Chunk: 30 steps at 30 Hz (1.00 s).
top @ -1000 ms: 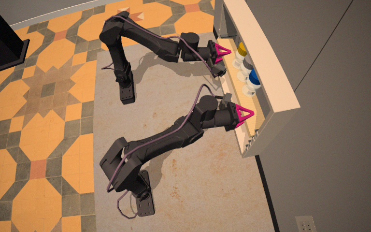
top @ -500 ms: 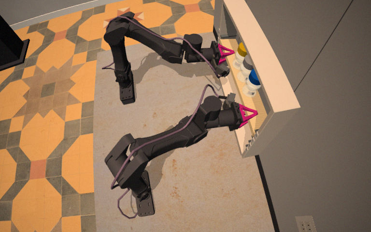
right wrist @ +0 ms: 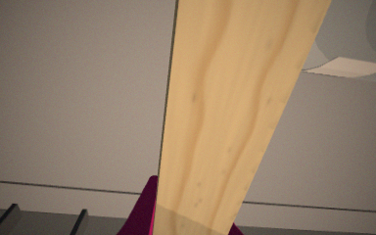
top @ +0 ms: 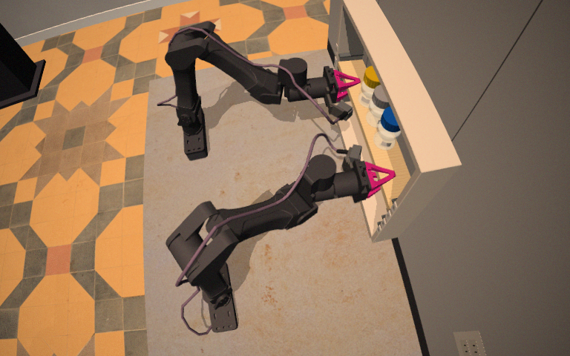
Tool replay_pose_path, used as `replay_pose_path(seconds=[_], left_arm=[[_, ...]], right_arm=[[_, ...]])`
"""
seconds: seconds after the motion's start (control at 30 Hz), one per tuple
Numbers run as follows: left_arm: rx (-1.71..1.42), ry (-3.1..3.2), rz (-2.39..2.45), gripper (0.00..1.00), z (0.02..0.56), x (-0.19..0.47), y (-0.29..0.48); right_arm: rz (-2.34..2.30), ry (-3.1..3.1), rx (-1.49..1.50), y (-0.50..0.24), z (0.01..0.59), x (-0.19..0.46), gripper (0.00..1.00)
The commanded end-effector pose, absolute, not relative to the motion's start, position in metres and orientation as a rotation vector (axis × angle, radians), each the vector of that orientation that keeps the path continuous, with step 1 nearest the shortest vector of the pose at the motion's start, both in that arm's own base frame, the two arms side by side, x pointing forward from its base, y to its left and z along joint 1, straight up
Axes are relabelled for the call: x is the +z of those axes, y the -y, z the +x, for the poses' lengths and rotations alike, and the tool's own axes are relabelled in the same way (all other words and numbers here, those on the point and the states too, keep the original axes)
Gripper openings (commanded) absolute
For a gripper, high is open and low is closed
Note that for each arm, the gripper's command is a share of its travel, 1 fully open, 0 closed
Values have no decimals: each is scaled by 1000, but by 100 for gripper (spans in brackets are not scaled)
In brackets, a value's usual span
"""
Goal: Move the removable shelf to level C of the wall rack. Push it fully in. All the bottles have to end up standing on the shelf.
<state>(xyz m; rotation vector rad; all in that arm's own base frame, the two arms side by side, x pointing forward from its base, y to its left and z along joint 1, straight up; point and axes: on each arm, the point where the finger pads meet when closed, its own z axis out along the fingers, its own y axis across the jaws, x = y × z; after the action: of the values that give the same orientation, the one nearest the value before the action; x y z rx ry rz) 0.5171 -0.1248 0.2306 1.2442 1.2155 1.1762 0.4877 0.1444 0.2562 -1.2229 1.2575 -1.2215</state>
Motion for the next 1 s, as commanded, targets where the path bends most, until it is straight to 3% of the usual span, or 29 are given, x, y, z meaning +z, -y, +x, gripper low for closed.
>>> replay_pose_path(seconds=[0.0,0.9,0.97], left_arm=[[1192,-1192,1220,0,519,237,123],[1192,-1192,1220,0,519,231,123],[1192,-1192,1220,4,519,231,123]], right_arm=[[-1192,-1236,-1236,-142,492,262,0],[-1192,-1236,-1236,-142,492,257,0],[-1192,-1236,-1236,-142,492,257,4]])
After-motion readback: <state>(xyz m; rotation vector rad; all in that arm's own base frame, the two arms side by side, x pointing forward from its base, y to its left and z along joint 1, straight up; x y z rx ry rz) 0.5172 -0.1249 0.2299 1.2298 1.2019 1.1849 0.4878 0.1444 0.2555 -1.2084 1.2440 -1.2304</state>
